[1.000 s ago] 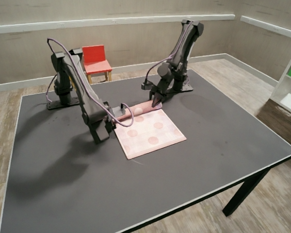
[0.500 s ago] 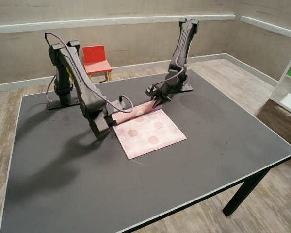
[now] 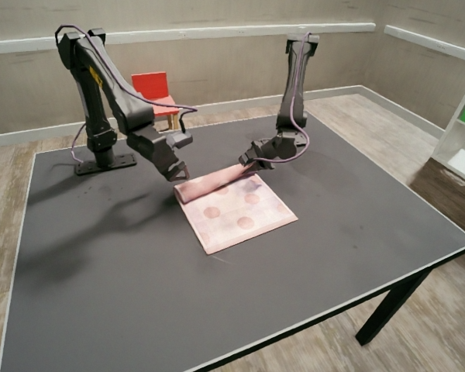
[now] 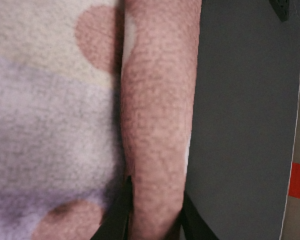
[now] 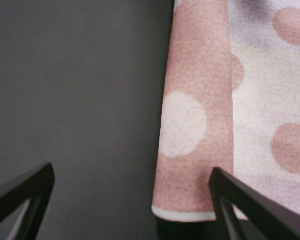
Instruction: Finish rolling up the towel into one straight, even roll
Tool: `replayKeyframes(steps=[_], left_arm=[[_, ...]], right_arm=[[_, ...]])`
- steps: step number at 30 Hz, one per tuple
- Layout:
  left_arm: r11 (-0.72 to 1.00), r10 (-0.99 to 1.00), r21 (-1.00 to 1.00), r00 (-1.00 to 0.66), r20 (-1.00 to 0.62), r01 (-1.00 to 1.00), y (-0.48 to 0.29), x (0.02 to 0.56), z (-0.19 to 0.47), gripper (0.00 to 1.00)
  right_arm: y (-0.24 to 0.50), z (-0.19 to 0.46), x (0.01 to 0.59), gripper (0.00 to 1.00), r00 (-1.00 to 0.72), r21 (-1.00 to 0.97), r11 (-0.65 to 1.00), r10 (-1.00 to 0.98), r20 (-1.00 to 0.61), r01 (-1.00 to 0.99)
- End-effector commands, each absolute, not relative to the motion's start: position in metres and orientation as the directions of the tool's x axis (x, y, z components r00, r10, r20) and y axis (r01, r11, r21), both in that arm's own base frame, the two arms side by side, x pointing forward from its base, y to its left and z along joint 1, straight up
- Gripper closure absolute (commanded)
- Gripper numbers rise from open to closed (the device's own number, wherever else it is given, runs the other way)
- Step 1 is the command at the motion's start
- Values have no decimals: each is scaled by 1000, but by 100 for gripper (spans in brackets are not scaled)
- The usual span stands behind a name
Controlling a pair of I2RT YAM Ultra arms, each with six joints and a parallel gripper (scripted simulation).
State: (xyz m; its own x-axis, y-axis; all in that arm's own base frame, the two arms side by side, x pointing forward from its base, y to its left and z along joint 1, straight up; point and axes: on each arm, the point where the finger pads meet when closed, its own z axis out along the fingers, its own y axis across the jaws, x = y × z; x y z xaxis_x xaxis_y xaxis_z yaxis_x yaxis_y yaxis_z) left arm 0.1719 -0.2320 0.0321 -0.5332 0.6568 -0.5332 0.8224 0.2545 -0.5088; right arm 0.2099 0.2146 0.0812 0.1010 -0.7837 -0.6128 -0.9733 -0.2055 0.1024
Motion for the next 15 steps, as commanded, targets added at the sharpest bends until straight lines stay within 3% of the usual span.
replayKeyframes(steps=[1,7,15], left_arm=[[189,669,-615,-559,-489,765,-233,156,38,72],[176,660,-687,-603,-448,705,-233,156,39,72],[172,658,-707,-614,-436,686,-233,156,36,72]], right_arm=[[228,83,233,5,200,-171,-117,-755,-625,-978],[233,84,228,3,289,-331,-96,-741,-606,-939],[233,86,231,2,311,-342,-114,-734,-604,-933]])
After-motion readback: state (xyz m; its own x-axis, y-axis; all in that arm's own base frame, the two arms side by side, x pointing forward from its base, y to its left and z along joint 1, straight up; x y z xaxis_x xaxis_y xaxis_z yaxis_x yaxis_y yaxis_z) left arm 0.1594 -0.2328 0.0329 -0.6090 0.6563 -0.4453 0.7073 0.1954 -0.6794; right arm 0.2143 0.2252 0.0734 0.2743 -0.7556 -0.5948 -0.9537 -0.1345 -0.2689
